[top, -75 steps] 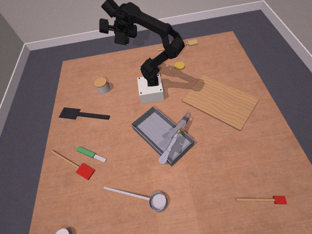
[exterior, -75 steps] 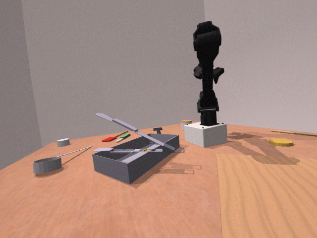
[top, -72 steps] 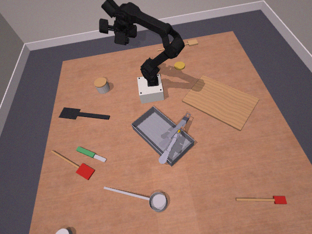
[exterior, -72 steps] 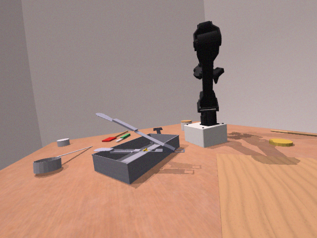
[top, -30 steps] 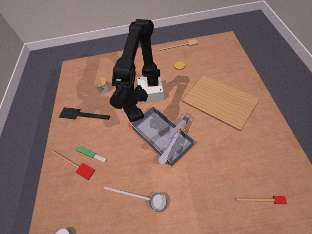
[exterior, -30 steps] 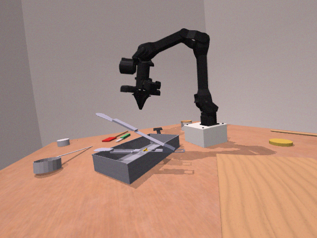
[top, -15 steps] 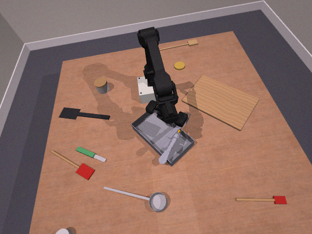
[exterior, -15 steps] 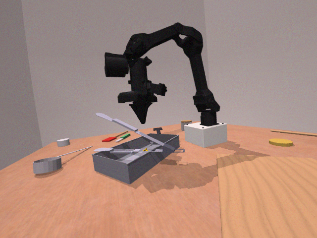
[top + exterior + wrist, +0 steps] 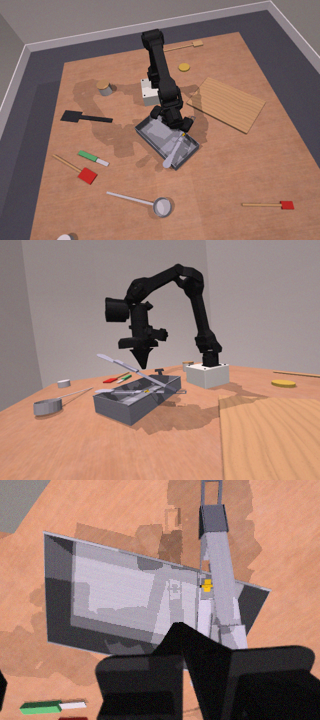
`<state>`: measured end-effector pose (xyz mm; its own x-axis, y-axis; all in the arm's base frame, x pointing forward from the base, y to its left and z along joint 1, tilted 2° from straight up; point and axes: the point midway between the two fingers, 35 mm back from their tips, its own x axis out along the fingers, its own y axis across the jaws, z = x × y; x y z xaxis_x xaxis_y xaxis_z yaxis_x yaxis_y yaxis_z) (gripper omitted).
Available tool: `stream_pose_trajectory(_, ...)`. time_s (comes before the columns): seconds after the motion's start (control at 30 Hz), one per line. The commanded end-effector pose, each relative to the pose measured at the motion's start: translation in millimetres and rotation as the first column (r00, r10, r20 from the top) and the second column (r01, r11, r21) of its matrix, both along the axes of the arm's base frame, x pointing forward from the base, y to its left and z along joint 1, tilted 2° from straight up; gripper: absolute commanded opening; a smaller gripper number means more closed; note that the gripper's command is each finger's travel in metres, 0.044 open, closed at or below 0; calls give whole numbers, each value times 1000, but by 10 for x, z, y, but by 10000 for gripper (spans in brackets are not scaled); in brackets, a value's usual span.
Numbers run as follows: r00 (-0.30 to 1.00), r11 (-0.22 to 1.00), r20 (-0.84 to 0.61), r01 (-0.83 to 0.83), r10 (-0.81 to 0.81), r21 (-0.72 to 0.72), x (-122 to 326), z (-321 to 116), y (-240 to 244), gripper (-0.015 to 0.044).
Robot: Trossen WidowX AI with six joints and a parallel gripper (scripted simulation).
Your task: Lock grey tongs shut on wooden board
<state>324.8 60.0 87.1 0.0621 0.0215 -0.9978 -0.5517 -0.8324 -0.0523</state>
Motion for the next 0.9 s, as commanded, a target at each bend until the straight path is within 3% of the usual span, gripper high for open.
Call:
stream_pose_trajectory(0.0,1000,1000,-4,-4,4,1,-3,-76,4,-150)
stream_pose_trajectory(0.87,1000,1000,-7,-2,2,2,1,-453,10,-150)
